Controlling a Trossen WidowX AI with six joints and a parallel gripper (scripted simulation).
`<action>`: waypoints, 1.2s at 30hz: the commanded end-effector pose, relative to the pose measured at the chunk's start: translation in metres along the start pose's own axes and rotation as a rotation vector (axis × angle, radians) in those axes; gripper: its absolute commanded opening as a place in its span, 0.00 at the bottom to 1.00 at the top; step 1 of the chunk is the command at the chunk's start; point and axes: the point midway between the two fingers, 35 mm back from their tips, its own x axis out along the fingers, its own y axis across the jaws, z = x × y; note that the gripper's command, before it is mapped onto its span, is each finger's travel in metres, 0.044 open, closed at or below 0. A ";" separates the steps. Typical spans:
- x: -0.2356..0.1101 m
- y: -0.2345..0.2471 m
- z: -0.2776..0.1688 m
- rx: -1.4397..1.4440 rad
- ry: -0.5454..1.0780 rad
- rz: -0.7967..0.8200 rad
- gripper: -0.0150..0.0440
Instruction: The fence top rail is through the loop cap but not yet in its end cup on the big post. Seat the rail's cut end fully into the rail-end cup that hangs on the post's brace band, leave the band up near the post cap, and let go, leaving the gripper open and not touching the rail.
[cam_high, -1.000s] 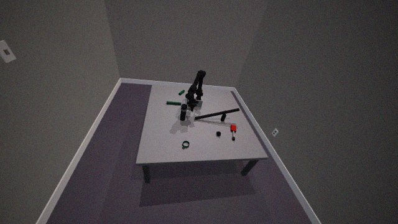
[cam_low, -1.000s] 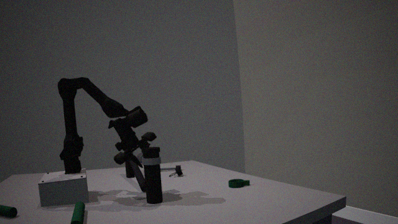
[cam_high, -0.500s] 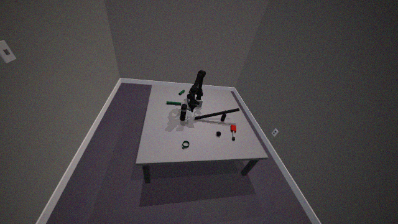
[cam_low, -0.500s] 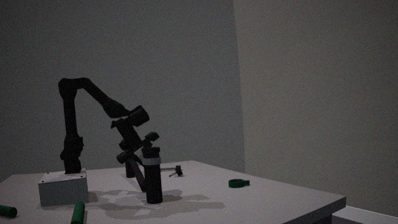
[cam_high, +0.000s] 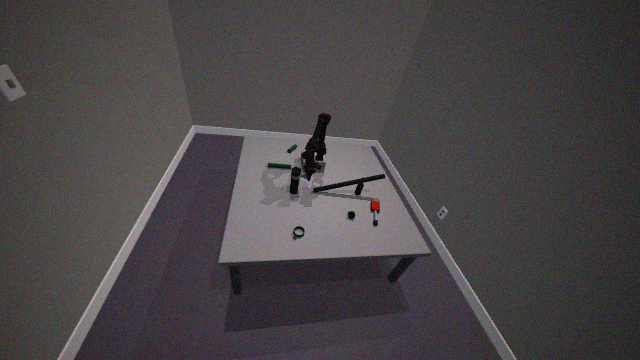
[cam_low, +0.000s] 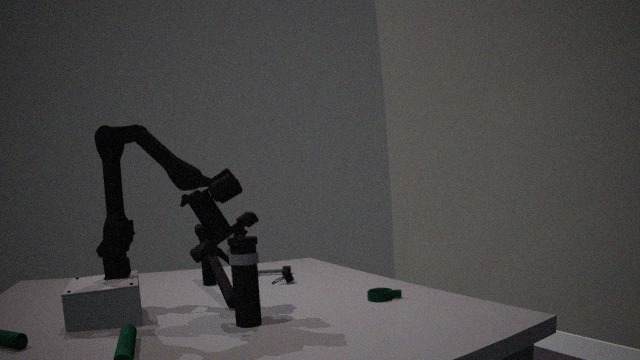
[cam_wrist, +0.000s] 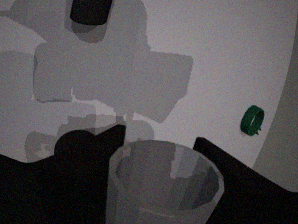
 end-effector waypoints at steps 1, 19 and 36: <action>-0.001 0.002 -0.001 -0.016 -0.005 0.002 0.25; -0.001 0.002 0.000 -0.020 -0.011 0.000 0.34; -0.024 -0.013 0.027 -0.009 -0.005 0.003 1.00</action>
